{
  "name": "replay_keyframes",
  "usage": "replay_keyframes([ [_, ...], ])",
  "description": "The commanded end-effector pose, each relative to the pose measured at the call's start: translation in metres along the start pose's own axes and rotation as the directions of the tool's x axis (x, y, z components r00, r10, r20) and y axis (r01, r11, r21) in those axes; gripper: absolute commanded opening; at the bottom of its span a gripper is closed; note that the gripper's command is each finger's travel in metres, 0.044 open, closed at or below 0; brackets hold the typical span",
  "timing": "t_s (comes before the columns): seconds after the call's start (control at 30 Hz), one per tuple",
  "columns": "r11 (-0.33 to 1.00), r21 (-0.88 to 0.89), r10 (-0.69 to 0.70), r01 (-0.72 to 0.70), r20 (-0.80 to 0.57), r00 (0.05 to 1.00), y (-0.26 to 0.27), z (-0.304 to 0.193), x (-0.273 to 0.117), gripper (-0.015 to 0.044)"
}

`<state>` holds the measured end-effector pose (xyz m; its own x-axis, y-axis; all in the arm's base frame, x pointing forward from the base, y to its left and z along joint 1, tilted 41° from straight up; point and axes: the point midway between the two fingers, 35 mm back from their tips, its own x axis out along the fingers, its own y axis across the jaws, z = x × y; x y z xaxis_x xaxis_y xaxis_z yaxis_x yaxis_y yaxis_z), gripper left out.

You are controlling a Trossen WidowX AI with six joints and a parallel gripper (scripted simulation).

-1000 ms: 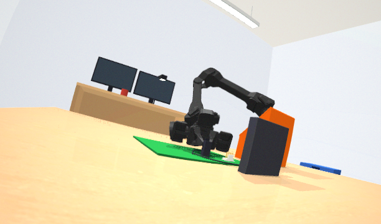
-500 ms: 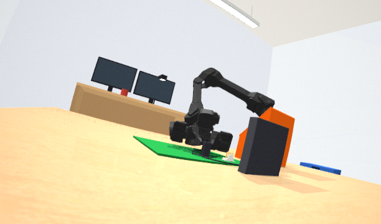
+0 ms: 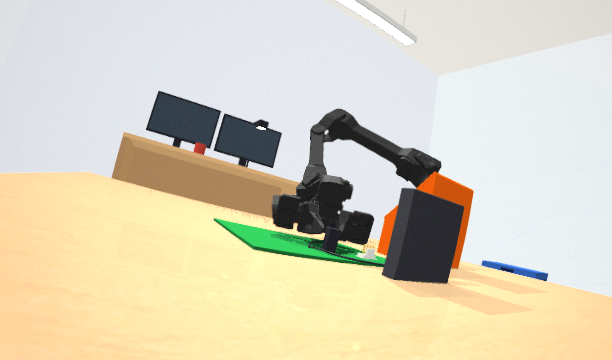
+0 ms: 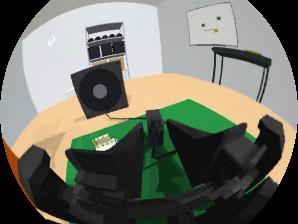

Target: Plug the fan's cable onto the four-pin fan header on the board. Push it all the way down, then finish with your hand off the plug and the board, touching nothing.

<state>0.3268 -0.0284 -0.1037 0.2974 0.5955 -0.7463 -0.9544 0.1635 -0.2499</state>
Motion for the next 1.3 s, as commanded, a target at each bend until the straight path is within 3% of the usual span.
replay_keyframes([
  [0.0, 1.000, 0.000, 0.000, 0.000, 0.000, 1.000, 0.000, 0.000, 0.000, 0.0140],
  [1.2, 1.000, -0.002, -0.001, 0.001, -0.003, 1.000, 0.000, 0.041, -0.100, 0.0140],
  [1.27, 1.000, 0.005, 0.011, -0.011, -0.012, 1.000, 0.001, 0.042, -0.099, 0.0193],
])
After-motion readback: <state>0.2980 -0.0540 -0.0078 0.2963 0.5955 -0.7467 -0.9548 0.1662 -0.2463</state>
